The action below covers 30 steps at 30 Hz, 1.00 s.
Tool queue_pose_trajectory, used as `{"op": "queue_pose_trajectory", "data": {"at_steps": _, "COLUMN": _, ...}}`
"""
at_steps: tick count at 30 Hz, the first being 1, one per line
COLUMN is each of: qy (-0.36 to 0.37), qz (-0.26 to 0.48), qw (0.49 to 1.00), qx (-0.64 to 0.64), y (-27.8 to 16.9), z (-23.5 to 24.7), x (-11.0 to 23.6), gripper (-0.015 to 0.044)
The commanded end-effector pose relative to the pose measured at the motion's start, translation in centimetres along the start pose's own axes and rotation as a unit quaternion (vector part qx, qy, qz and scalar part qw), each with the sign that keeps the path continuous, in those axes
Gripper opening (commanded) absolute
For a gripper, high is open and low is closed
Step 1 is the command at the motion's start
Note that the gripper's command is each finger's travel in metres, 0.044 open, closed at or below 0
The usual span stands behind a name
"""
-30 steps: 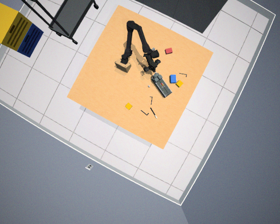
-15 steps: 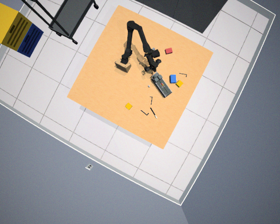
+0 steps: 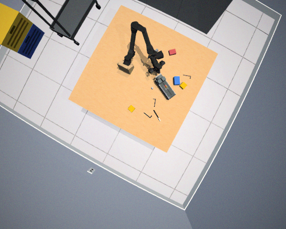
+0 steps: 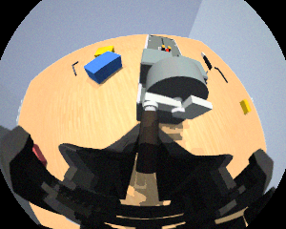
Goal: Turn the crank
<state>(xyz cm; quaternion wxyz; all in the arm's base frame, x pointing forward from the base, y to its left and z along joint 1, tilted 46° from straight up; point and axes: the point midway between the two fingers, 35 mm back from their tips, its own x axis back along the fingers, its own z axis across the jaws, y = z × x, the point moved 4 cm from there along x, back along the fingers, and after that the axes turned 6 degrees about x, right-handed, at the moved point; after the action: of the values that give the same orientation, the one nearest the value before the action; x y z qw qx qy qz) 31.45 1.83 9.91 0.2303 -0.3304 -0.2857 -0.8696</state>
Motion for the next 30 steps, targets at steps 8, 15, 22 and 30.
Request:
{"op": "queue_pose_trajectory", "data": {"at_steps": 8, "qy": 0.003, "qz": 0.005, "qw": 1.0, "qx": 0.003, "y": -1.4, "z": -0.1, "x": -1.4, "gripper": 0.0}}
{"op": "queue_pose_trajectory", "data": {"at_steps": 15, "qy": 0.003, "qz": 0.005, "qw": 1.0, "qx": 0.003, "y": -2.0, "z": -0.6, "x": -1.9, "gripper": 0.0}}
{"op": "queue_pose_trajectory", "data": {"at_steps": 22, "qy": 0.003, "qz": 0.005, "qw": 1.0, "qx": 0.003, "y": -2.3, "z": -1.1, "x": -2.2, "gripper": 0.0}}
{"op": "queue_pose_trajectory", "data": {"at_steps": 30, "qy": 0.002, "qz": 0.005, "qw": 1.0, "qx": 0.003, "y": -2.4, "z": -1.4, "x": -2.3, "gripper": 0.0}}
